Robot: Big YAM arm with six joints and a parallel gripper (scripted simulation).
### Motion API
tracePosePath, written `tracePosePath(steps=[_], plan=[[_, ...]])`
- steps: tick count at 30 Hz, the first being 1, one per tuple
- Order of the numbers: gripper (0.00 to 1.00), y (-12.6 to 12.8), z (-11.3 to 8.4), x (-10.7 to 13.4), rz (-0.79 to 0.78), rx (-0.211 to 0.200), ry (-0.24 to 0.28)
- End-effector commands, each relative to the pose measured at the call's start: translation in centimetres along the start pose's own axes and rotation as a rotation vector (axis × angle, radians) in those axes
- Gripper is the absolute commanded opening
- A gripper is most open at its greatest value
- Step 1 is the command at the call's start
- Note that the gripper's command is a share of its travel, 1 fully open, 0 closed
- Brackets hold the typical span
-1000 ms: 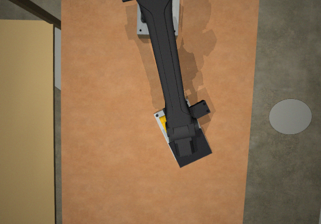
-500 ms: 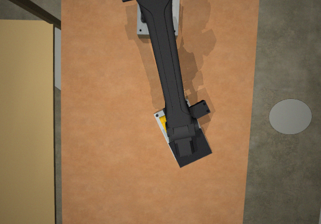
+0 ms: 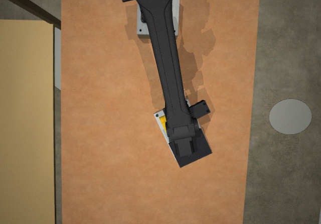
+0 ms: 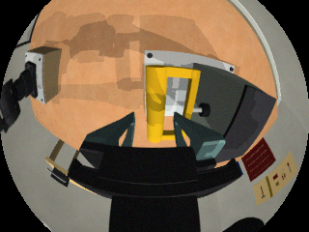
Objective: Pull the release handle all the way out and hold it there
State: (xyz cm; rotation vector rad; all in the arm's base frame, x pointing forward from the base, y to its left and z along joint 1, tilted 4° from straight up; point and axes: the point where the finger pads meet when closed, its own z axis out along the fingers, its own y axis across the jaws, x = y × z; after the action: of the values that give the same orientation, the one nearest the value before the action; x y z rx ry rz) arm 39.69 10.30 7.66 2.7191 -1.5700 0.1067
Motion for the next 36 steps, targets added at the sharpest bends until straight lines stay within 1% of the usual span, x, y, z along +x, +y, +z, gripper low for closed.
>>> tracePosePath(steps=[1,15,24,25,36], plan=[[0.53,-0.94,-0.77,0.33,-0.009,0.028,0.010],[0.53,-1.13,-0.78,0.53,-0.009,0.028,0.010],[0.53,-1.60,-0.71,1.22,0.004,0.026,0.010],[0.53,-1.13,-0.78,0.53,-0.009,0.028,0.010],[0.53,-1.13,-0.78,0.53,-0.009,0.028,0.010]])
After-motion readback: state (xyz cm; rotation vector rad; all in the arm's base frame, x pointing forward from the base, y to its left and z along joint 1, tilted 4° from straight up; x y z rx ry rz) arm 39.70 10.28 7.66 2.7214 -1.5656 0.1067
